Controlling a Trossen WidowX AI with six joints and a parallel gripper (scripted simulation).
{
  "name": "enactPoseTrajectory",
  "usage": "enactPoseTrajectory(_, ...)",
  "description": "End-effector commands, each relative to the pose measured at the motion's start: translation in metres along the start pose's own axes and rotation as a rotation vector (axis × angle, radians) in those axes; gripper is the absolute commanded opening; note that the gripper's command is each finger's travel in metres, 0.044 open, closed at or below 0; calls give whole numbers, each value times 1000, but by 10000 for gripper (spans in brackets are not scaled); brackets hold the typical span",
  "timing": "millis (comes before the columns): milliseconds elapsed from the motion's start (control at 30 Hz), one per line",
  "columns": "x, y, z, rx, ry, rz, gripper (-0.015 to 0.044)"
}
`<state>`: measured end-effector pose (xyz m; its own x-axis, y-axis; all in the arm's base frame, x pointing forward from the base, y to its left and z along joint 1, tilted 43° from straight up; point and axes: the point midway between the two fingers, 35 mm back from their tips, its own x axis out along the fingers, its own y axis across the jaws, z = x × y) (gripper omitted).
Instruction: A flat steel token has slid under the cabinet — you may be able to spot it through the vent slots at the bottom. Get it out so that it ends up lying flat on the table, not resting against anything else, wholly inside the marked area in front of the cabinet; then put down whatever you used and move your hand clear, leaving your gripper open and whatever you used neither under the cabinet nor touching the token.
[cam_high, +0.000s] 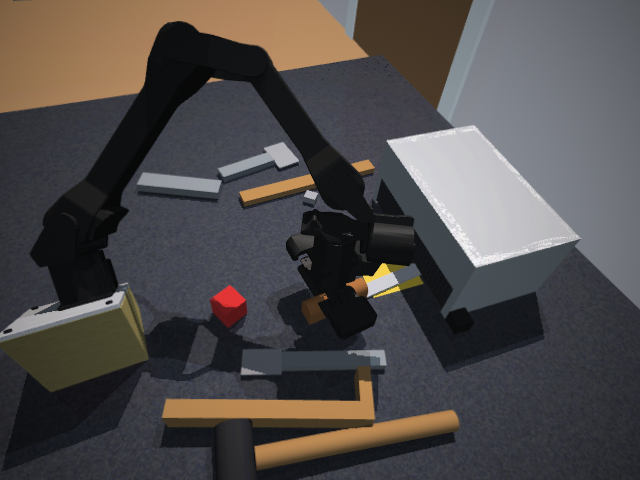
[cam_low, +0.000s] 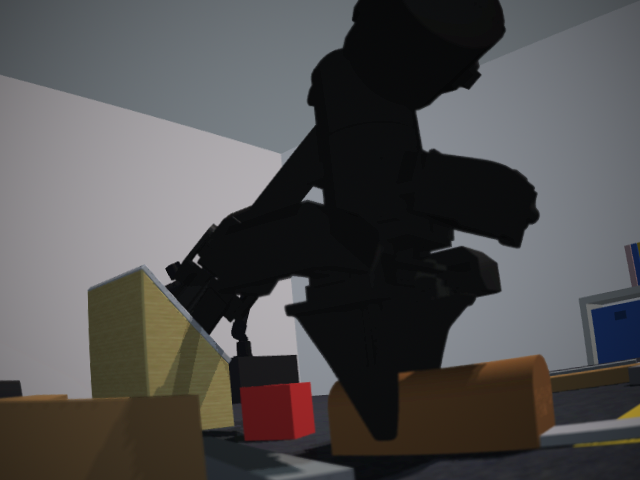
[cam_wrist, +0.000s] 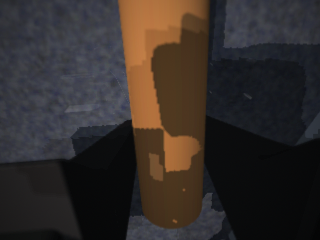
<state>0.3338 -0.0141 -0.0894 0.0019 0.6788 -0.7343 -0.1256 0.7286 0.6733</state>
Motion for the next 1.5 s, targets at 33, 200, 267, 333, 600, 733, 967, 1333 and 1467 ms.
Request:
enactPoseTrajectory(33, 0, -1, 8, 0, -1, -2, 0)
enactPoseTrajectory(200, 0, -1, 13, 0, -1, -2, 0)
enactPoseTrajectory(267, 0, -1, 15, 0, -1, -2, 0)
enactPoseTrajectory(333, 0, -1, 17, -1, -1, -2, 0)
enactPoseTrajectory(600, 0, 0, 26, -1, -2, -2, 0)
enactPoseTrajectory(733, -1, 0, 30, -1, -2, -2, 0)
enactPoseTrajectory(967, -1, 0, 37, -1, -2, -2, 0)
enactPoseTrajectory(1333, -1, 0, 47, -2, -3, -2, 0)
enactPoseTrajectory(1467, -1, 0, 51, -2, -3, -2, 0)
